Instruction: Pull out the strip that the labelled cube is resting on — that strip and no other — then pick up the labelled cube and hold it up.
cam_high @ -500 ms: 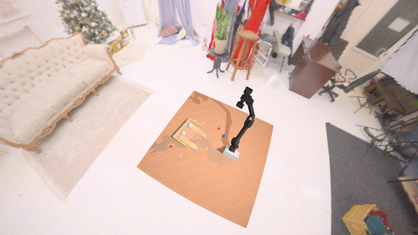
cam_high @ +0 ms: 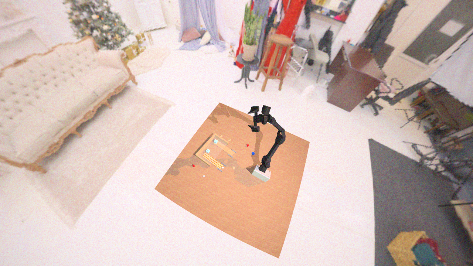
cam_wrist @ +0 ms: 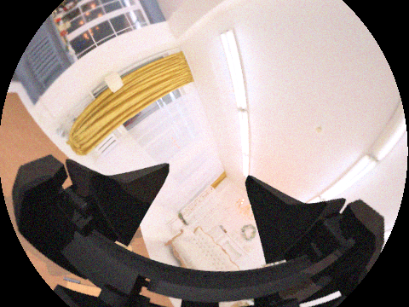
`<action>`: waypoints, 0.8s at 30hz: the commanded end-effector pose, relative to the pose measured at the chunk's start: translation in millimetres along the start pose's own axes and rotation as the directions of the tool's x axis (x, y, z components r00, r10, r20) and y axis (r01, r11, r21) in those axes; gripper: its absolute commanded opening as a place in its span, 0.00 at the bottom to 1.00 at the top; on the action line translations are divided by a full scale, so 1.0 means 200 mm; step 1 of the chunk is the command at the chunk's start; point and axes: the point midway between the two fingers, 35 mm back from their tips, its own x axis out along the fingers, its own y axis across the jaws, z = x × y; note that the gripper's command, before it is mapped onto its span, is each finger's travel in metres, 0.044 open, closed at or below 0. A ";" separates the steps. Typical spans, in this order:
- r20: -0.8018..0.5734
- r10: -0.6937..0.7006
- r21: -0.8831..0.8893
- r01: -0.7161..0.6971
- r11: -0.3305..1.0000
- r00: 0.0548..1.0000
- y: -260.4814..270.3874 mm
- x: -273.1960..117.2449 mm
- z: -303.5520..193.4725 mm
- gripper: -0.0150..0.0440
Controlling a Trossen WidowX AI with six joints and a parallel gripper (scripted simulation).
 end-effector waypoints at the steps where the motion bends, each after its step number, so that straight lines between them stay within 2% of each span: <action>1: -0.182 0.030 0.164 0.001 0.986 0.983 0.18 0.13 -0.25 0.93; 7: -0.475 0.071 0.370 0.126 0.920 0.877 0.51 0.20 -0.64 0.93; 13: -0.730 0.103 0.438 0.347 0.829 0.676 0.88 0.12 -0.99 0.93; 19: -0.917 0.093 0.326 0.594 0.735 0.388 1.26 -0.12 -1.26 0.93; 22: -0.972 0.063 0.205 0.695 0.689 0.225 1.44 -0.30 -1.35 0.93; 24: -0.987 0.042 0.141 0.730 0.669 0.152 1.51 -0.39 -1.37 0.93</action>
